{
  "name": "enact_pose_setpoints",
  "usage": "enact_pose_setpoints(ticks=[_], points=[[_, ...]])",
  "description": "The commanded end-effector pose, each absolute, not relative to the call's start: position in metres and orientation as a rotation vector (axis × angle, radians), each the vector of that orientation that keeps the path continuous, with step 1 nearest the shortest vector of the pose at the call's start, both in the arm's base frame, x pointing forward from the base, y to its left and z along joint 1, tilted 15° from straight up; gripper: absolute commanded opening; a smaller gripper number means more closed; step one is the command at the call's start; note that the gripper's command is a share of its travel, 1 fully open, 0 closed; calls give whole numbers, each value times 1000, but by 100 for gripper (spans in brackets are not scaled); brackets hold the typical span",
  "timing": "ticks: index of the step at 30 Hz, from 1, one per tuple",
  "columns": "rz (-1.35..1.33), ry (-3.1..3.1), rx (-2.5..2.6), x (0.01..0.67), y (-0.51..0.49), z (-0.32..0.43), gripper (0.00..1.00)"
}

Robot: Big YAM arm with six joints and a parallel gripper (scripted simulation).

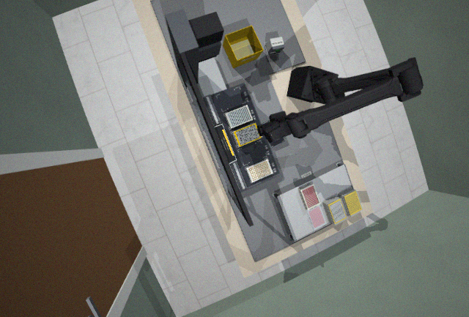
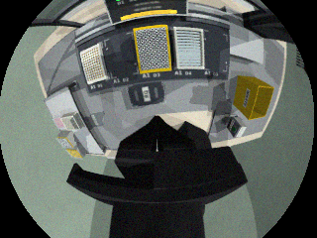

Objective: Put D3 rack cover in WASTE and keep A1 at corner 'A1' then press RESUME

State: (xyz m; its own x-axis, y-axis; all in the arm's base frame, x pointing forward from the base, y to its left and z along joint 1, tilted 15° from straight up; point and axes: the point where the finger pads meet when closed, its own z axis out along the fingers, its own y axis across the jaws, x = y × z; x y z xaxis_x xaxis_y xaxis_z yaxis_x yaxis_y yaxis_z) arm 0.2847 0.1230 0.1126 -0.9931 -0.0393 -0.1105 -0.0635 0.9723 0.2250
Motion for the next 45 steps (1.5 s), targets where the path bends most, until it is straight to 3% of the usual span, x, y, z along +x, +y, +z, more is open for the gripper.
enact_pose_setpoints(ticks=[1, 14, 45], points=[[348, 3004, -52, 267, 123, 116, 0], [348, 3006, -52, 214, 115, 106, 0], [343, 3018, -28, 217, 112, 104, 0]])
